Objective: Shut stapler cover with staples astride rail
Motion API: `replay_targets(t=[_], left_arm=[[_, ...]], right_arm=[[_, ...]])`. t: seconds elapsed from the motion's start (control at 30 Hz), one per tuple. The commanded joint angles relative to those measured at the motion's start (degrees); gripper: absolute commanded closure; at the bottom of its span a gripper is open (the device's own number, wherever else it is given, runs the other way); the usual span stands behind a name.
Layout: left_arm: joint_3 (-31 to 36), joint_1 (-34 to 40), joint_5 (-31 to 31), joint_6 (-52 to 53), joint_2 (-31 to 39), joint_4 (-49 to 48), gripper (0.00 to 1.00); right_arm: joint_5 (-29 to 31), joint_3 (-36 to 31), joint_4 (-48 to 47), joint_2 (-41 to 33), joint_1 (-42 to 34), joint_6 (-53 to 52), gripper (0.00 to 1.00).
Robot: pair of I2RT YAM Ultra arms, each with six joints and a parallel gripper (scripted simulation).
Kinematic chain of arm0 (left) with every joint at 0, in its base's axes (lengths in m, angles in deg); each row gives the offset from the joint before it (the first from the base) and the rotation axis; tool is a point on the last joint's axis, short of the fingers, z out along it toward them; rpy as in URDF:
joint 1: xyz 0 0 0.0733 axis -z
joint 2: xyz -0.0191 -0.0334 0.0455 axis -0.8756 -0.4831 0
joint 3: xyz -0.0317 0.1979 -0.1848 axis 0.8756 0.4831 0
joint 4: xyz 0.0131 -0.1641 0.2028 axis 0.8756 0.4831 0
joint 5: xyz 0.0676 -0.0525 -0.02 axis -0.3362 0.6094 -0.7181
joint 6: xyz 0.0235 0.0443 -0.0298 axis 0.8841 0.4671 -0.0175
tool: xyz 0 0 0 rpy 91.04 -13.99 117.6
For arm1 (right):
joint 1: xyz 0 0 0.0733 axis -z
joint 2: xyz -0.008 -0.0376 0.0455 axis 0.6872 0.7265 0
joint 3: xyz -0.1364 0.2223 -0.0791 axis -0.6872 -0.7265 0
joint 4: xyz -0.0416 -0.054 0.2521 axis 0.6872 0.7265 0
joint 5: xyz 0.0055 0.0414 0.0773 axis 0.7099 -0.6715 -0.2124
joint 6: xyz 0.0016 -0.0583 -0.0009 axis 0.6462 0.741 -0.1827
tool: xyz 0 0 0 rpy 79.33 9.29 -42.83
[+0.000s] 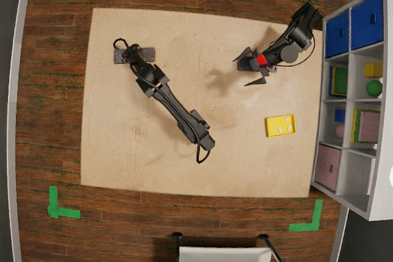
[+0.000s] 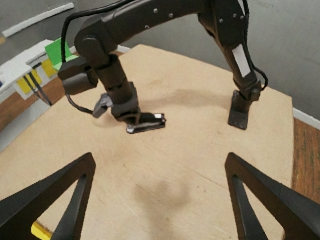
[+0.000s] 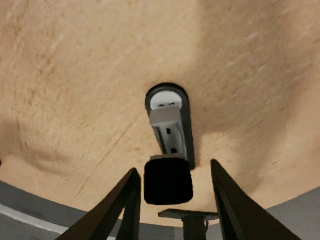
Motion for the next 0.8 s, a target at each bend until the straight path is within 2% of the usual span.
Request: replay_targets(t=[0.0, 0.23, 0.27, 0.3, 0.5, 0.6, 0.77], left_arm=[[0.08, 0.45, 0.32, 0.42, 0.59, 0.69, 0.0], [0.08, 0.45, 0.32, 0.42, 0.59, 0.69, 0.0], [0.08, 0.45, 0.32, 0.42, 0.59, 0.69, 0.0], [0.08, 0.45, 0.32, 0.42, 0.59, 0.69, 0.0], [0.08, 0.45, 0.32, 0.42, 0.59, 0.69, 0.0], [0.08, 0.45, 0.32, 0.42, 0.59, 0.69, 0.0], [0.08, 0.45, 0.32, 0.42, 0.59, 0.69, 0.0]], right_arm=[[0.33, 2.75, 2.05, 0.82, -0.32, 0.27, 0.49], [0.34, 6.04, 4.86, 1.29, -0.27, 0.29, 0.49], [0.34, 6.51, 5.25, 1.35, -0.26, 0.3, 0.38], [0.35, 7.08, 5.73, 1.43, -0.26, 0.3, 0.36], [0.35, 9.84, 6.83, -2.41, -0.17, 0.32, 0.36], [0.37, 9.05, 4.21, -2.71, -0.19, -0.09, 0.02], [0.41, 5.61, 1.4, -4.82, -0.29, -0.4, 0.0]])
